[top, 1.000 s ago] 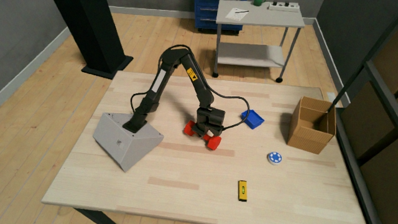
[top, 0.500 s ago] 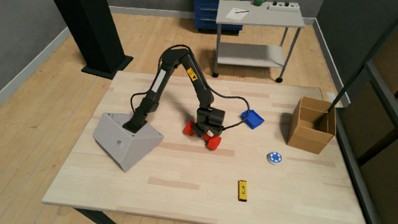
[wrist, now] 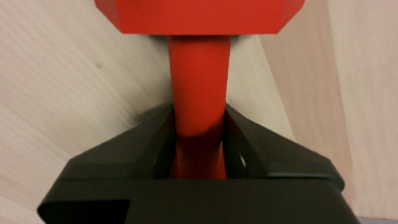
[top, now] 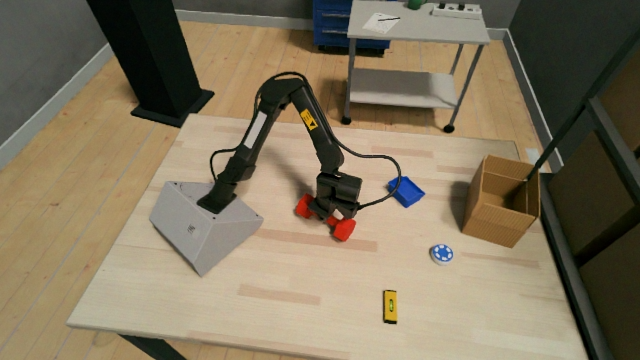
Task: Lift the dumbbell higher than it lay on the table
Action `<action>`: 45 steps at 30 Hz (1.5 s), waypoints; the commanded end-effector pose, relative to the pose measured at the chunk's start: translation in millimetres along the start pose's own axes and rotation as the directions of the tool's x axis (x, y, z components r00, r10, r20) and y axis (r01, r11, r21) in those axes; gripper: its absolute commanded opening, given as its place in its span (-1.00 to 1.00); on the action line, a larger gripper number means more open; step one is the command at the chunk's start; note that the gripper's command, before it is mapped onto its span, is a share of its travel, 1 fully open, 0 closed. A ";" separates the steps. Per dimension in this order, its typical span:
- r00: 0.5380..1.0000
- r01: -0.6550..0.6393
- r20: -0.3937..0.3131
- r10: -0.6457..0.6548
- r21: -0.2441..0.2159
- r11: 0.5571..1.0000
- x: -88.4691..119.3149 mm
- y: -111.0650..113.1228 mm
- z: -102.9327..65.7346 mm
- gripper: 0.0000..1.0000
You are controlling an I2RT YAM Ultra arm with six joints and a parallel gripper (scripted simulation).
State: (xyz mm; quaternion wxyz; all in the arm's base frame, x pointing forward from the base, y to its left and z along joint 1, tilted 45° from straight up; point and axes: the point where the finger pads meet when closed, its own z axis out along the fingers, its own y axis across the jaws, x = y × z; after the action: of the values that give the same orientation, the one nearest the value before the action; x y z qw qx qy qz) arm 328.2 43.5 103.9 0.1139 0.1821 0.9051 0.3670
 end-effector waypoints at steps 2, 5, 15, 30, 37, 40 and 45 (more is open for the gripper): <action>1.000 -0.013 0.009 0.013 0.001 1.000 -2.7 -3.3 -5.0 -1.00; 1.000 0.011 0.030 -0.011 -0.006 1.000 -8.8 3.7 -11.8 -1.00; 0.999 0.021 0.039 -0.021 -0.012 1.000 -8.5 7.3 -24.5 -1.00; 0.999 0.021 0.040 -0.021 -0.010 1.000 -7.2 6.9 -54.3 -1.00; 0.999 0.021 0.040 -0.021 -0.009 1.000 -6.6 6.7 -67.2 -1.00; 0.999 0.021 0.040 -0.021 -0.008 1.000 -6.3 6.6 -75.1 -1.00; 0.999 0.021 0.040 -0.021 -0.007 1.000 -5.8 6.5 -87.6 -1.00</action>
State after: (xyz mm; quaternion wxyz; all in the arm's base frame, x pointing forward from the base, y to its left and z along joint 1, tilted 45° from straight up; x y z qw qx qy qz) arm 303.6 10.9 134.3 0.0929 0.1858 0.9057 0.3696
